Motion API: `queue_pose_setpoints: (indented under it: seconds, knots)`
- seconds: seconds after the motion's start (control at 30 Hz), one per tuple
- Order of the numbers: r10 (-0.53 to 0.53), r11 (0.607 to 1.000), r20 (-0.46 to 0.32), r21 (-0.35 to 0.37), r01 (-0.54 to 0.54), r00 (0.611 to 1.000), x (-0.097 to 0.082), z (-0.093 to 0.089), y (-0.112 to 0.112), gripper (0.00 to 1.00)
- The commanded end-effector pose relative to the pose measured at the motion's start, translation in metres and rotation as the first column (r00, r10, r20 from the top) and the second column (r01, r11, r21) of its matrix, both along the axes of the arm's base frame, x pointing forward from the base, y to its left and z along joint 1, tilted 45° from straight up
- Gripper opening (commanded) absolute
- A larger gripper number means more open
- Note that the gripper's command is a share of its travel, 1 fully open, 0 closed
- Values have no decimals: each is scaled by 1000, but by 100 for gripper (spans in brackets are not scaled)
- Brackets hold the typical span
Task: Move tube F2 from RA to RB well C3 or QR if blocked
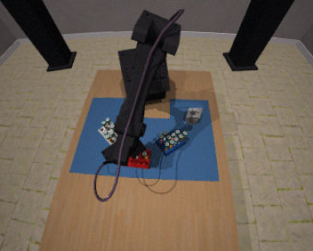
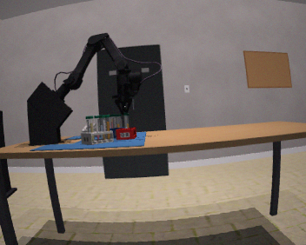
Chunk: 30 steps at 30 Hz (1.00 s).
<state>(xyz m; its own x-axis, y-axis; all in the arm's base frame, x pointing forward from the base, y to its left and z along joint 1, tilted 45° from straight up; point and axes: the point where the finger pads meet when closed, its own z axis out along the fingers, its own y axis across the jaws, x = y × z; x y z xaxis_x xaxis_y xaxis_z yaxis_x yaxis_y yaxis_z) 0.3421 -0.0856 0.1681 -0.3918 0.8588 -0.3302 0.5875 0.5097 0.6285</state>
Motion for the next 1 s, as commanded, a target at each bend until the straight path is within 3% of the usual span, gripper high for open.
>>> queue_pose_setpoints:
  seconds: [0.0, 0.07, 0.2, 0.37, 0.6, 0.63, 0.93, 0.97]
  knots:
    - [-13, 1000, -12, -6, 13, 1000, 2, -6, -2, 0]
    - [-21, 1000, -3, -11, 21, 1000, -2, -1, -4, 0]
    - [-14, 1000, -24, -1, 14, 1000, 1, -13, -1, 0]
    - [-10, 1000, 3, -10, 10, 1000, 2, -1, -2, 0]
    - [-10, 1000, 3, -10, 10, 1000, 2, -1, -2, 0]
    - [-10, 1000, 3, -10, 10, 1000, 2, -1, -2, 24]
    - [-10, 1000, 3, -10, 10, 1000, 2, -1, -2, 24]
    - [-10, 1000, 3, -10, 10, 1000, 2, -1, -2, 30]
